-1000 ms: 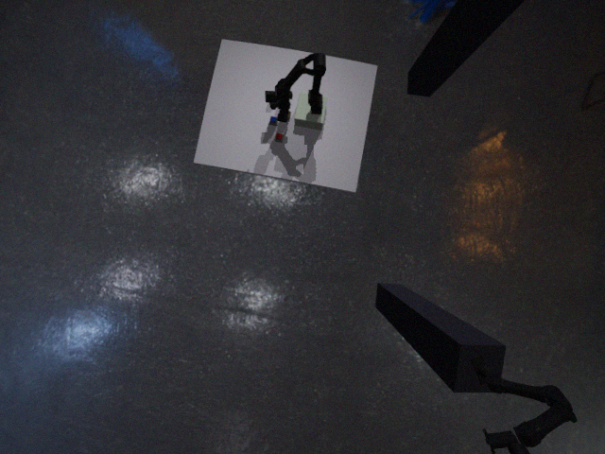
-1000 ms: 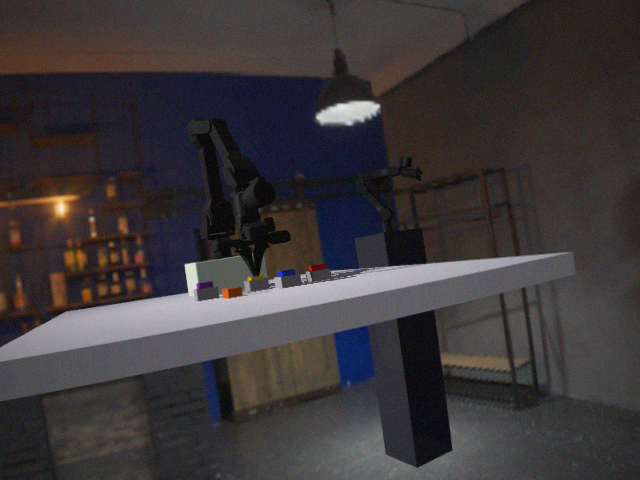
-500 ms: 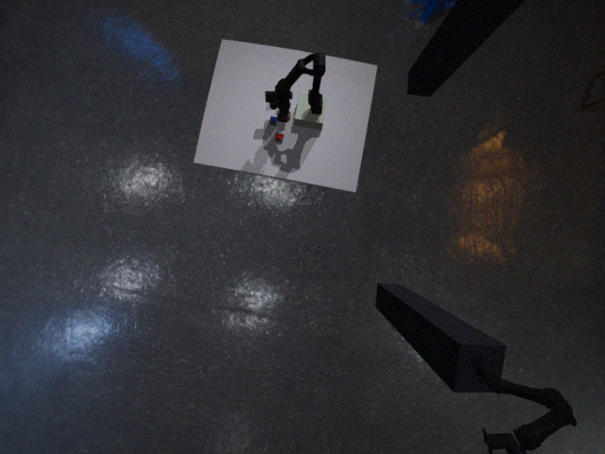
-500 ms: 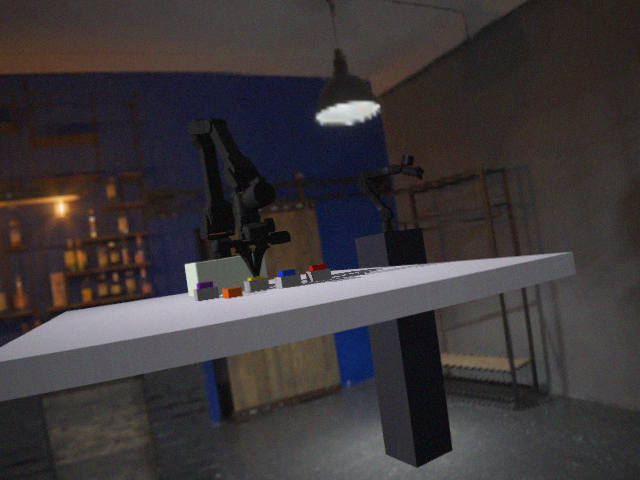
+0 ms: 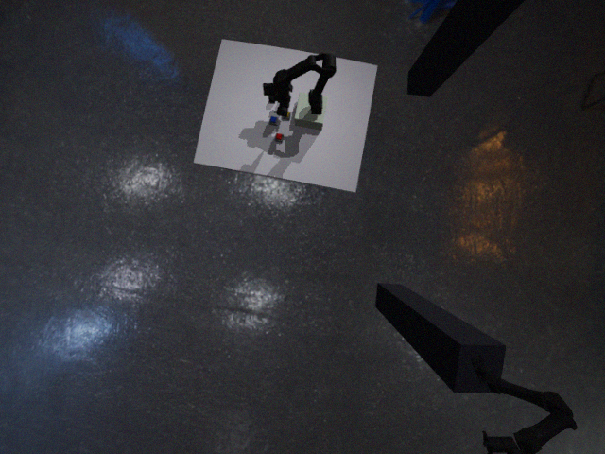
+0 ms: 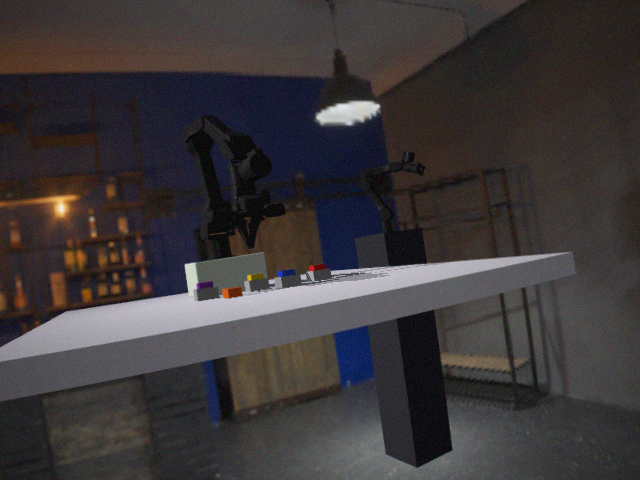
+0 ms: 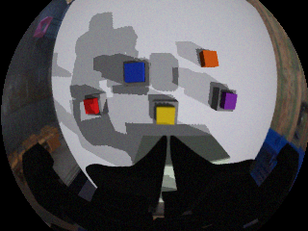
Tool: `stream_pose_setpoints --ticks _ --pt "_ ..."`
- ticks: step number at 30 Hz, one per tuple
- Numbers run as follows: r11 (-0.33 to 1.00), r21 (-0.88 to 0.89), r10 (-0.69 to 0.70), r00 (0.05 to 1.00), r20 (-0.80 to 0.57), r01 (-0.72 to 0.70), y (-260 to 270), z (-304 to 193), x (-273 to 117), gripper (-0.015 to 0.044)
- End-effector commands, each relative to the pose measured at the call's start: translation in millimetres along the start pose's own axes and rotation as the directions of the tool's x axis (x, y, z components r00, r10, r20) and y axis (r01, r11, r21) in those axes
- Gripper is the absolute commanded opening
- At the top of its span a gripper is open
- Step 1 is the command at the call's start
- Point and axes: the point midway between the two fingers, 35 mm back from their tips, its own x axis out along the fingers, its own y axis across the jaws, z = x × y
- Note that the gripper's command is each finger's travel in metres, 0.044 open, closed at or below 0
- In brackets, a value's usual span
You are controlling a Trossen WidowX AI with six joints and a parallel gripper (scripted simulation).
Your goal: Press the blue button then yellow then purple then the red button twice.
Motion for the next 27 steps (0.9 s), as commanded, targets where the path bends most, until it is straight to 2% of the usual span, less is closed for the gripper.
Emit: stream_pose_setpoints --ticks 1,5,17,21,23,27 --pt "1.0 0.003 0.003 1.0 0.027 -0.003 0 2 -24 0.002" --pt "1.0 0.003 0.003 1.0 0.027 -0.003 -5 6 -24 0.002" --pt "1.0 0.003 -0.009 1.0 0.03 0.009 -125 35 -26 0.002" --pt "1.0 0.003 -0.01 1.0 0.03 0.01 -132 34 -25 0.002" --pt "1.0 0.003 -0.01 1.0 0.03 0.01 -133 36 -15 0.002" --pt "1.0 0.003 -0.01 1.0 0.029 0.01 -133 36 34 0.002"
